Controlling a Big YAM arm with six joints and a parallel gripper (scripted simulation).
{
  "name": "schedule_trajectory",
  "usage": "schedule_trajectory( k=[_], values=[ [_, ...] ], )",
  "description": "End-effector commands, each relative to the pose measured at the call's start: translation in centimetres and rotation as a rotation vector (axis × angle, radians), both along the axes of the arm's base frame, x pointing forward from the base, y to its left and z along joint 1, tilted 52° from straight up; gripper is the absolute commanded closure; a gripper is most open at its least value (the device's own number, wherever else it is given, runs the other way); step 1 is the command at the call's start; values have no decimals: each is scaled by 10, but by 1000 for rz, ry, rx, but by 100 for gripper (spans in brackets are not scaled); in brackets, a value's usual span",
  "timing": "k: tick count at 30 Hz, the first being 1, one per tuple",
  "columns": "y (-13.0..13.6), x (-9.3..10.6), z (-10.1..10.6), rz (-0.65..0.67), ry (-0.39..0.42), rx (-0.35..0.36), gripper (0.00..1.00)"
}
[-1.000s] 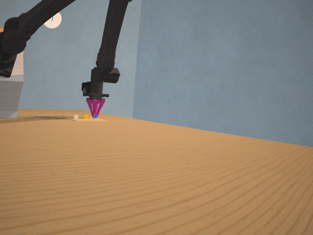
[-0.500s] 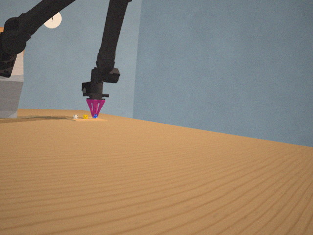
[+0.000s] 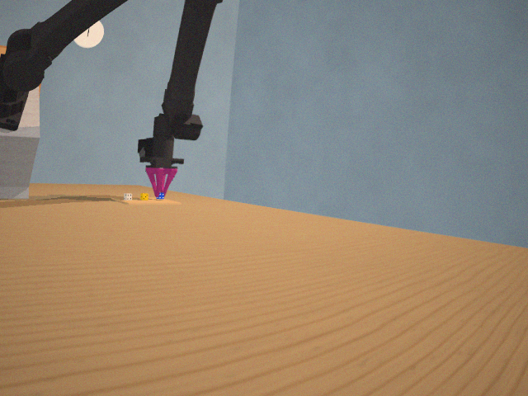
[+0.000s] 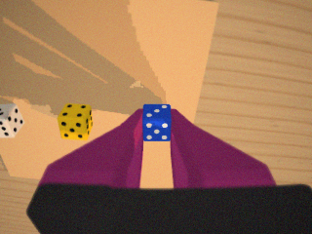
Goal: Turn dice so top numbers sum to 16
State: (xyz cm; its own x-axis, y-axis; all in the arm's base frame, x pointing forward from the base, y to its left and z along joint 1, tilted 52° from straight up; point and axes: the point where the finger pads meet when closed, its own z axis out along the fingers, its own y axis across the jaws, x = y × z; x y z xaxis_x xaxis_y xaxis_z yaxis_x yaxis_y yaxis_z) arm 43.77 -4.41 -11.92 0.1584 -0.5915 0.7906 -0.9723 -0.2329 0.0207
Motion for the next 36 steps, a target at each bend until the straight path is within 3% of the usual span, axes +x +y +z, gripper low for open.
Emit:
schedule_trajectory(
  k=[1,36],
  values=[
    [-1,7,3,-3,-12,3,89],
    [-1,10,7,-8,-19,4,89]
  ],
)
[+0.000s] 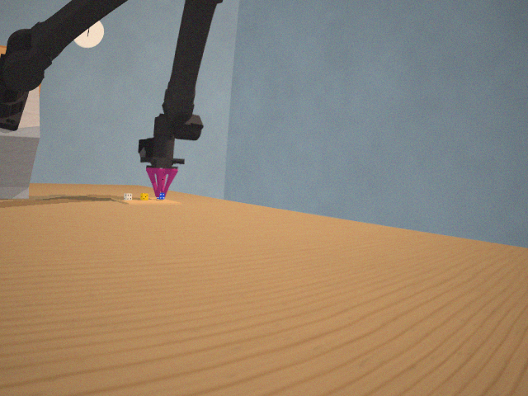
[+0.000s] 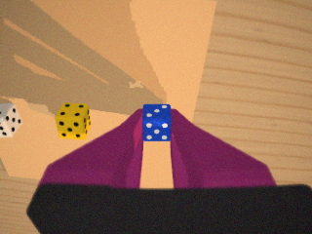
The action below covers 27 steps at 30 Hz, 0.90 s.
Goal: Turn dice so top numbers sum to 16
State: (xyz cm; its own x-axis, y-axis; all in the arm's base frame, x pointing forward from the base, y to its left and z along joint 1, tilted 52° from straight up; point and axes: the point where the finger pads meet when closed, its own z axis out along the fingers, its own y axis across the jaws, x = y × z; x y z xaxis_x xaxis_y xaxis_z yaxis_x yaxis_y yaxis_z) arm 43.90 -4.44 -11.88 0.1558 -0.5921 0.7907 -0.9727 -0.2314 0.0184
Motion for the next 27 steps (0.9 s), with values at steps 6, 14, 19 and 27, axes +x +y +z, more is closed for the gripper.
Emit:
schedule_trajectory(
  k=[6,14,19,27],
  values=[
    [-1,9,6,-6,-17,4,89],
    [-1,9,6,-6,-17,4,89],
    [-1,9,6,-7,-17,3,89],
    [-2,9,4,-2,-15,3,89]
  ],
)
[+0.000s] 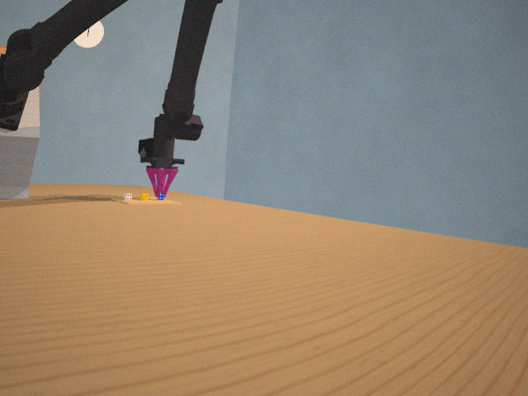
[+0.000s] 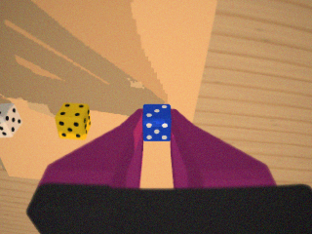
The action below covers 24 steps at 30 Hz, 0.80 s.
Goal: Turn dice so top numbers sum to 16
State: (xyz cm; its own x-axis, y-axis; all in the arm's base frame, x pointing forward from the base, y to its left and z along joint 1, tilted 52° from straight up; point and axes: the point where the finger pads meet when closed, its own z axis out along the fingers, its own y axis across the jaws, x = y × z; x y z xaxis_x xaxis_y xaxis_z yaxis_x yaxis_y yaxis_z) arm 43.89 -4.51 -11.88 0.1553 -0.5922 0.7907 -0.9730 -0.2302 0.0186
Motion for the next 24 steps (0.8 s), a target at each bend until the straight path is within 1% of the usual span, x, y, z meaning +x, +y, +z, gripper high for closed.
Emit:
schedule_trajectory(
  k=[1,24],
  values=[
    [-2,10,3,-2,-16,3,89],
    [-2,8,1,-1,-12,2,89]
  ],
)
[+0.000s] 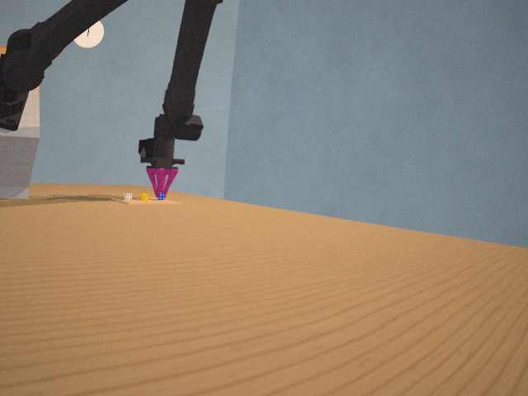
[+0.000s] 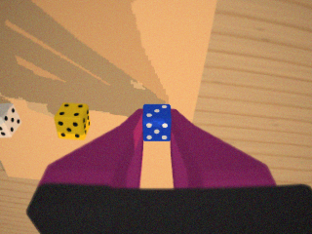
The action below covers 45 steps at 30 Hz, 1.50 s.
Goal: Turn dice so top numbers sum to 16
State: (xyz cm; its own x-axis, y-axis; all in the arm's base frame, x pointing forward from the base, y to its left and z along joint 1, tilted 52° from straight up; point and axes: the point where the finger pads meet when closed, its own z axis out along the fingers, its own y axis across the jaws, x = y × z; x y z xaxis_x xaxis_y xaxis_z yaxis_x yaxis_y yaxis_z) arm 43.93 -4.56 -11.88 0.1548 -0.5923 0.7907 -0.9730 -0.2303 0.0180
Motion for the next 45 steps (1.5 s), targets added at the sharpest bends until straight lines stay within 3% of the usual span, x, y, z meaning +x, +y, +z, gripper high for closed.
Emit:
schedule_trajectory(
  k=[1,24,39,45],
  values=[
    [-1,8,1,-1,-12,2,89],
    [-1,8,1,-1,-12,2,89],
    [-1,8,1,-1,-12,2,70],
    [-1,8,1,-1,-12,2,70]
  ],
)
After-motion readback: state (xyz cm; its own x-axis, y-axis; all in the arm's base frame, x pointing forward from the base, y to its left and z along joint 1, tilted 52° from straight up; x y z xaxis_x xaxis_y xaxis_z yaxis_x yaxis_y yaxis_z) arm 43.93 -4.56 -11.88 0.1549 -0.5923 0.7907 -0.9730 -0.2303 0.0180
